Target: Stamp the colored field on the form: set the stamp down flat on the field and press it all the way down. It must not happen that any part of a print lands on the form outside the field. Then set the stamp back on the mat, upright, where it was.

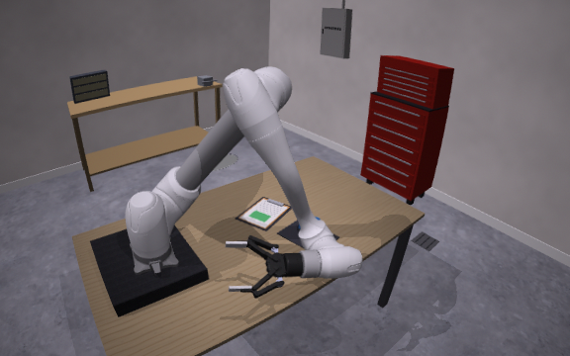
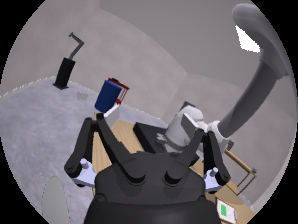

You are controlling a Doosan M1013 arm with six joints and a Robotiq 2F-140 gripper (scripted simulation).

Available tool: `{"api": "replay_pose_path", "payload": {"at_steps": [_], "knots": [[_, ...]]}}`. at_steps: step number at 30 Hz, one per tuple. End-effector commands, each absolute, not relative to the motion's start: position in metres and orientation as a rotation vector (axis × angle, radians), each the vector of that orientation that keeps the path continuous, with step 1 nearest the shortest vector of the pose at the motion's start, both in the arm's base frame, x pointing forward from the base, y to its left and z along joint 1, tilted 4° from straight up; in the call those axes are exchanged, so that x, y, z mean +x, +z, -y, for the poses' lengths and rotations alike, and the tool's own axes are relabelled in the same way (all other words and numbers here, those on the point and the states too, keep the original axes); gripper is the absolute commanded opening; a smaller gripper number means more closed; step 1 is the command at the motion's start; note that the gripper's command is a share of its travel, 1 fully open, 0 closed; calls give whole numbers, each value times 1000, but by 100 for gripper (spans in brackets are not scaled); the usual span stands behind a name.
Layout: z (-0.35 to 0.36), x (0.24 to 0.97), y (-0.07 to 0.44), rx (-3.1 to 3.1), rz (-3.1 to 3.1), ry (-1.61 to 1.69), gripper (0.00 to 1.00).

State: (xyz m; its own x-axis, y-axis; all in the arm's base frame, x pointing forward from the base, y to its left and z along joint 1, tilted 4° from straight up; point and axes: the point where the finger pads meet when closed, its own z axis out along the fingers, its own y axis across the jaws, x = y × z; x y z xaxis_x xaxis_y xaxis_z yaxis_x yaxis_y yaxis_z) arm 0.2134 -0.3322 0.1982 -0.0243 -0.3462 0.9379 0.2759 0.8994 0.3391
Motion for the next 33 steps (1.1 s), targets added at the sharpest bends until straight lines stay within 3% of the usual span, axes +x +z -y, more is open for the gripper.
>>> {"api": "replay_pose_path", "payload": {"at_steps": [1,33], "knots": [[305,256,192,-69,1657,-472,100],[83,616,131,-1334,2654,-67,100]]}}
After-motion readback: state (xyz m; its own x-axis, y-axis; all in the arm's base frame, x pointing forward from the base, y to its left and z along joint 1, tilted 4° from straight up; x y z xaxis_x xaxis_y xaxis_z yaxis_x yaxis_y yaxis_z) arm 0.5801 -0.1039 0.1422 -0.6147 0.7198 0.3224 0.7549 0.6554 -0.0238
